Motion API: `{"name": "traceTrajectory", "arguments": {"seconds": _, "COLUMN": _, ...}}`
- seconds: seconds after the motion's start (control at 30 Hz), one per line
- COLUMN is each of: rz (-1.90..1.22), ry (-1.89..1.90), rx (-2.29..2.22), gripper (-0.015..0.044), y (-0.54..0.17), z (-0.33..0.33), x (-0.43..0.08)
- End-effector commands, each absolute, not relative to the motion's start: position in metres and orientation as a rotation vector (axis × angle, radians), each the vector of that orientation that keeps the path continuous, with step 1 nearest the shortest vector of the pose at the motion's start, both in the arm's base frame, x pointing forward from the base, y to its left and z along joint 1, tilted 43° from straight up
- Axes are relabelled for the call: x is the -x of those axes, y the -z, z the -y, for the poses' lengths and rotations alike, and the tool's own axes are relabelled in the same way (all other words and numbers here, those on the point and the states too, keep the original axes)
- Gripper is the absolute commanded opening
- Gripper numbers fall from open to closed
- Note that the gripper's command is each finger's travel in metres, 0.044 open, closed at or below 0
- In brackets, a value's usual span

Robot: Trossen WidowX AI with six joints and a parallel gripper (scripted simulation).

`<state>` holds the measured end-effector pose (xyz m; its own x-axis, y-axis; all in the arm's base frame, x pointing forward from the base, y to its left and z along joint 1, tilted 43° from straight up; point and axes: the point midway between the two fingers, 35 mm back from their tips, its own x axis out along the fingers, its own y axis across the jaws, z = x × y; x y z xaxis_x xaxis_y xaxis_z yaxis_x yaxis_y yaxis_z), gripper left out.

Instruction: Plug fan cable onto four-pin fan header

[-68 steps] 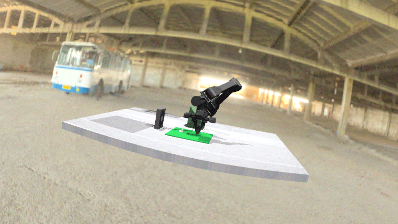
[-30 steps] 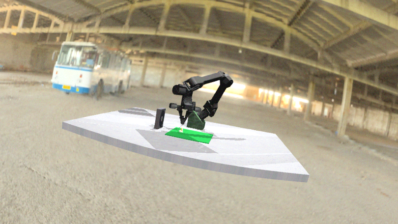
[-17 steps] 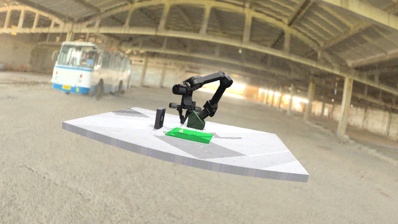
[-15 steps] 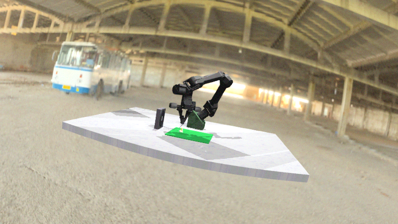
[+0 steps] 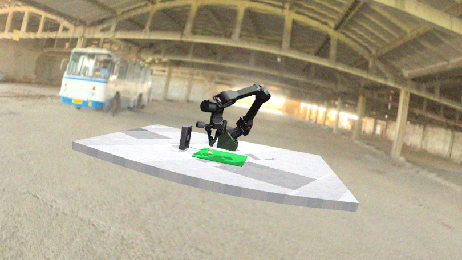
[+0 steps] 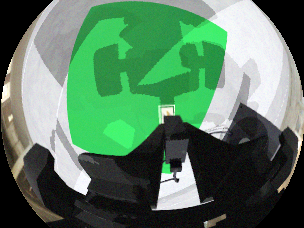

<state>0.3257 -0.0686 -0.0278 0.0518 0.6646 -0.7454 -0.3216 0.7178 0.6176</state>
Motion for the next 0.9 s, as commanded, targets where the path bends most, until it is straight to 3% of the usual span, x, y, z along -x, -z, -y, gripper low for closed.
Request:
{"name": "traceTrajectory", "arguments": {"seconds": 0.0, "rz": -1.328, "ry": -0.774, "rx": -0.332, "gripper": 0.0, "y": 0.0349, "z": 0.0611, "x": -0.3234}}
{"name": "traceTrajectory", "arguments": {"seconds": 0.87, "rz": -1.329, "ry": -0.773, "rx": -0.334, "gripper": 0.0, "y": 0.0356, "z": 0.0604, "x": -0.3214}}
